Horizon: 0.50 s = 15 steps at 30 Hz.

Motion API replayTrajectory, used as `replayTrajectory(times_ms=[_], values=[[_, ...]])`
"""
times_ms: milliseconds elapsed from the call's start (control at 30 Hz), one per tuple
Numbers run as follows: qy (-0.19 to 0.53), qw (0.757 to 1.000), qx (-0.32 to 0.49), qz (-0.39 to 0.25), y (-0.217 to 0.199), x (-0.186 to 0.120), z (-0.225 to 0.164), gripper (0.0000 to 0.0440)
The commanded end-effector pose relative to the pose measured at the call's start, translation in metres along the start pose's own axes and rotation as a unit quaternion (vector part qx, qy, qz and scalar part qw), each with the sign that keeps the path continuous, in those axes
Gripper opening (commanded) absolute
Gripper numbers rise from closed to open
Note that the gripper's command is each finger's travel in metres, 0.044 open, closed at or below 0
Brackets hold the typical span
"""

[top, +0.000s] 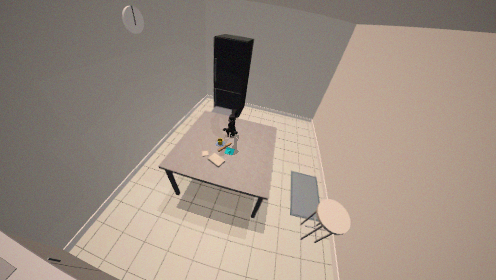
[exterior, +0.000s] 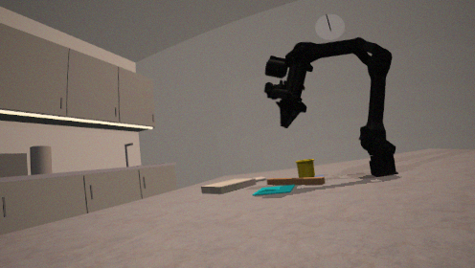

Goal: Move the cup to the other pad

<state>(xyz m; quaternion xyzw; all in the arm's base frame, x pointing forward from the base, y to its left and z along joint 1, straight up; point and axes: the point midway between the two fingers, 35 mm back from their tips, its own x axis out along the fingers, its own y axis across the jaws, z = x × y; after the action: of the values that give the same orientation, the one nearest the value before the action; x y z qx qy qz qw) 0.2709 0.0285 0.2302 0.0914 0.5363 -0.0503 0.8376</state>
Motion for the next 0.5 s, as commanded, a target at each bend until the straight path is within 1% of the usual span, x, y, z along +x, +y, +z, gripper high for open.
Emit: replayTrajectory(times_ms=[0,167,467], values=[[0.03,0.999,-0.006,-0.015,-0.005,0.002,-0.004,0.0129],[0.065,0.997,-0.013,-0.03,-0.011,0.005,-0.008,0.0125],[0.123,0.991,-0.022,-0.055,-0.024,0.015,-0.016,0.0134]])
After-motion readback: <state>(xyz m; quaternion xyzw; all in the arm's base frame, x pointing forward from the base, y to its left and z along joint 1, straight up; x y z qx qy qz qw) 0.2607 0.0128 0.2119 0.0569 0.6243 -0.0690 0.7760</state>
